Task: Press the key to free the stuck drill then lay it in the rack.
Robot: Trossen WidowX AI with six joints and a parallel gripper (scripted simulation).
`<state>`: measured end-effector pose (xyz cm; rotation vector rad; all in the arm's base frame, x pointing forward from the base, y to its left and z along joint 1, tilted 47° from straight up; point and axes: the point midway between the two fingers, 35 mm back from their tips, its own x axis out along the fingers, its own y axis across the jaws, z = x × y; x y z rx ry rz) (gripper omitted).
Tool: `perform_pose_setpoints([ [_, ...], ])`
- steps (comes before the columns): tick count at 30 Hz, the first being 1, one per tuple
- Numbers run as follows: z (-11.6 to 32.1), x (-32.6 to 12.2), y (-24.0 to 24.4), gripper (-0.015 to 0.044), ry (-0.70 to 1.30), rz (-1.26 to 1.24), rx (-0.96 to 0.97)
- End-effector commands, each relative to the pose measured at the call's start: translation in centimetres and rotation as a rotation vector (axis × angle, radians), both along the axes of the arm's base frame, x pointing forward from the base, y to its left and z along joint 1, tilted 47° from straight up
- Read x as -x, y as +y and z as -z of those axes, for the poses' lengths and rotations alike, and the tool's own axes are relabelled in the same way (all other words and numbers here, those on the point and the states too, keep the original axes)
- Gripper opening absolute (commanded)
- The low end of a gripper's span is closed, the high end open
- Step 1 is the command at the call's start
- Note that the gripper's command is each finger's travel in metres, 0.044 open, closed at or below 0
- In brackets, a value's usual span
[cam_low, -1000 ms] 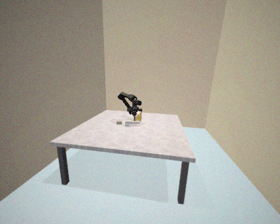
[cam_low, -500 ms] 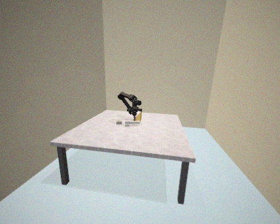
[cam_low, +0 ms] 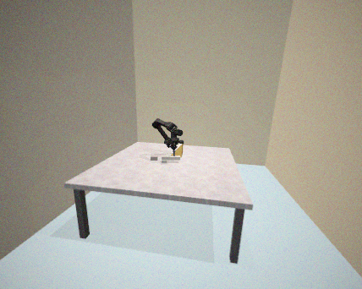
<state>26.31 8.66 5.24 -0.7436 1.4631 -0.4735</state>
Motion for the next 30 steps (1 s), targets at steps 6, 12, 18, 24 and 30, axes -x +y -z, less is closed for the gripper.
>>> perform_pose_setpoints([
  [6,1.1,0.6,-1.6,0.0,0.04,0.023,0.028],
  [12,1.3,0.6,-1.8,0.0,0.04,0.023,0.028],
  [18,1.6,0.6,-2.1,0.0,0.04,0.023,0.028],
  [24,1.8,0.6,-2.4,0.0,0.04,0.023,0.028],
  [30,1.3,0.4,-1.7,0.0079,0.04,0.022,0.027],
])
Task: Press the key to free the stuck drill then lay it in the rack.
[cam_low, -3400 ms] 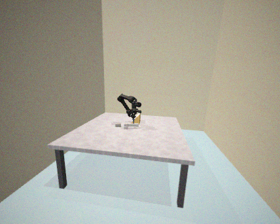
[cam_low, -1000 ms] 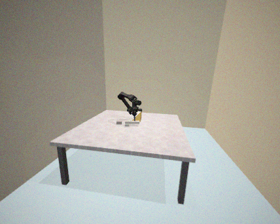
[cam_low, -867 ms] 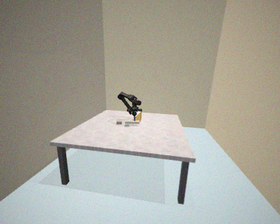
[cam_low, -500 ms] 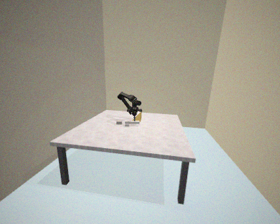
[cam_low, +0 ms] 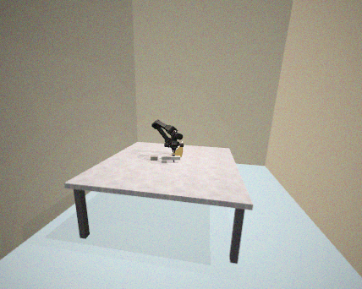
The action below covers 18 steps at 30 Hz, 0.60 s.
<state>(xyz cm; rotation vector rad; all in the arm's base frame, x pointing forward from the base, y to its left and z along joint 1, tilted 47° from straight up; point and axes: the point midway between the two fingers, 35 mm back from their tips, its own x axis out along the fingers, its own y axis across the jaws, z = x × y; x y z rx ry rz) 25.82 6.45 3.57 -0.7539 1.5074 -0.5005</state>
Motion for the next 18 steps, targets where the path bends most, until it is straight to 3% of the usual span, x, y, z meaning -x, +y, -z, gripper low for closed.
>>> perform_pose_setpoints([
  [1,-0.8,-0.2,1.1,0.0105,0.002,-0.006,0.004],
  [7,-4.7,-0.2,5.4,0.0263,0.003,-0.006,0.003],
  [14,-4.5,-0.8,3.9,0.044,0.072,-0.091,-0.004],
  [18,-5.3,-1.8,1.1,0.044,0.273,-0.294,-0.01],
])
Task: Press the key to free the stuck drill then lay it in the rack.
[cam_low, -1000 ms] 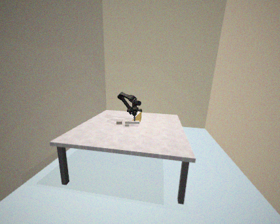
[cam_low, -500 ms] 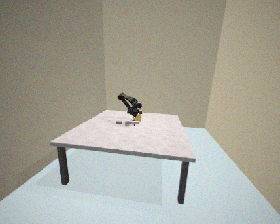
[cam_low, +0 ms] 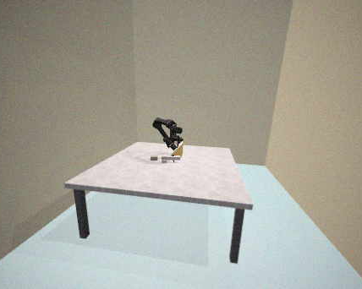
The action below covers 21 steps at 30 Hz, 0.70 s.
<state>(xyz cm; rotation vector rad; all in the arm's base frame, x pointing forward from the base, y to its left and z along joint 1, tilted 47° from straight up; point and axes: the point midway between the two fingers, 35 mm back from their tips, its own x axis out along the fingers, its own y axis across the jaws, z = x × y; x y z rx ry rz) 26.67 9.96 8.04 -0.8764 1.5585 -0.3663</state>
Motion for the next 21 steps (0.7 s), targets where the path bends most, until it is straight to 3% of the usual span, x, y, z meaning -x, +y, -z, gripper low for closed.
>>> perform_pose_setpoints([
  [1,-1.0,-1.2,-3.1,0.044,0.206,-0.224,-0.004],
  [9,-2.7,-2.5,-9.4,0.044,0.58,-0.601,0.016],
  [21,-4.3,-2.6,-14.1,0.044,0.827,-0.855,0.061],
])
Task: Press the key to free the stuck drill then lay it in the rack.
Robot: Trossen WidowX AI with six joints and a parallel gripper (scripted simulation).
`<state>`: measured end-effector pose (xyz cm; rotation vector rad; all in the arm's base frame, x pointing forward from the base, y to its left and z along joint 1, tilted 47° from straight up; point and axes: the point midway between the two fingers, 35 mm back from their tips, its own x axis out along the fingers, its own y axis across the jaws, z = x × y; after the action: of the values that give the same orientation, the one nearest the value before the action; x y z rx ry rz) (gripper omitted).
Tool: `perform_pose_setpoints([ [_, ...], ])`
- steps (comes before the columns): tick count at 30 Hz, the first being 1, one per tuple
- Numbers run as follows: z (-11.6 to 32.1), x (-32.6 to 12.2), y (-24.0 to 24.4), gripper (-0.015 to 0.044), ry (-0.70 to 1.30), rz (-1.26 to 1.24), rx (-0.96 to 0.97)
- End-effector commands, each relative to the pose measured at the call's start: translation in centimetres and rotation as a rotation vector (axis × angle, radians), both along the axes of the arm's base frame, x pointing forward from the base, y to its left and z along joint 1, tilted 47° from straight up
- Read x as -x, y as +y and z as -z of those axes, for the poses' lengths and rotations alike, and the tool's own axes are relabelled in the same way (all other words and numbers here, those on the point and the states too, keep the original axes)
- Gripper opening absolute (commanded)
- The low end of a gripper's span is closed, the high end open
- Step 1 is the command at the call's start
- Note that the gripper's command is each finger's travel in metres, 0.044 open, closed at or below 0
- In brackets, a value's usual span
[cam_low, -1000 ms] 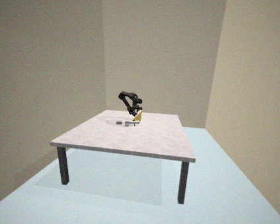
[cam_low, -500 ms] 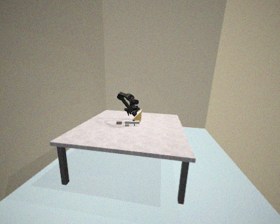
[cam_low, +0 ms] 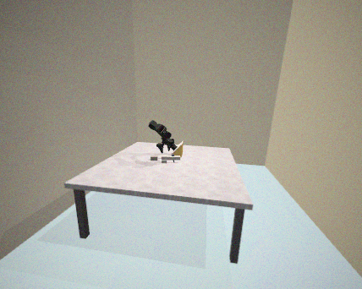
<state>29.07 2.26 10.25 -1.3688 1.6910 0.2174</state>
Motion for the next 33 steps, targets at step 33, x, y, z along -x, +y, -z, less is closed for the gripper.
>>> perform_pose_setpoints([
  [33,-2.6,0.1,-8.8,0.044,0.514,-0.51,0.085],
])
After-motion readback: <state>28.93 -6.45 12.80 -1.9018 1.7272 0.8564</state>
